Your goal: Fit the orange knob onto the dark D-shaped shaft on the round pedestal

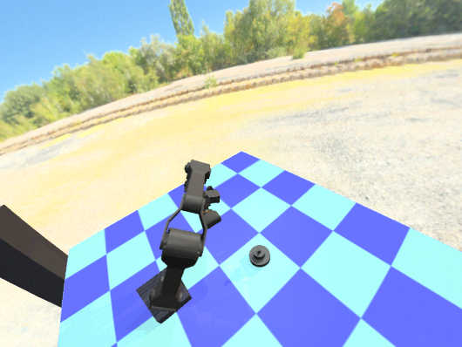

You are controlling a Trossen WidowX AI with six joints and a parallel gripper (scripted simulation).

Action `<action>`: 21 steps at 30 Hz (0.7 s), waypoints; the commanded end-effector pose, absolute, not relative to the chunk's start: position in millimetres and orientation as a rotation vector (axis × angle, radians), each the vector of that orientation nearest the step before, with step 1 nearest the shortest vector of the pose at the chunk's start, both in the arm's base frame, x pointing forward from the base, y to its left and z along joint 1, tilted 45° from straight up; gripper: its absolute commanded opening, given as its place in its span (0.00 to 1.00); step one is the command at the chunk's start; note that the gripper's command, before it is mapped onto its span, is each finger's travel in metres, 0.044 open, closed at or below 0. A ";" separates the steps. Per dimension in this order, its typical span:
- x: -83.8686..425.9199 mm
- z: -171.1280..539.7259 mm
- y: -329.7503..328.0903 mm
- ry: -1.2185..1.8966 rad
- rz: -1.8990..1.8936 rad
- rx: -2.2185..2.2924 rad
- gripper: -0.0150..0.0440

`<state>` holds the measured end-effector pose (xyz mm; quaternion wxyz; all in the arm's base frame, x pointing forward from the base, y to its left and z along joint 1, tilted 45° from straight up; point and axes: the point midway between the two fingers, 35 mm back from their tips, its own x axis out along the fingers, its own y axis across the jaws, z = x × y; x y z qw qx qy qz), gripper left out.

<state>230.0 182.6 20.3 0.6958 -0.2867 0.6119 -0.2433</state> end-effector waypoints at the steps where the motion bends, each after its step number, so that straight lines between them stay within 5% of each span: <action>1: 240.3 29.5 179.5 1.359 -0.527 -0.626 0.25; 21: 281.1 54.4 144.4 1.362 -0.510 -0.618 0.25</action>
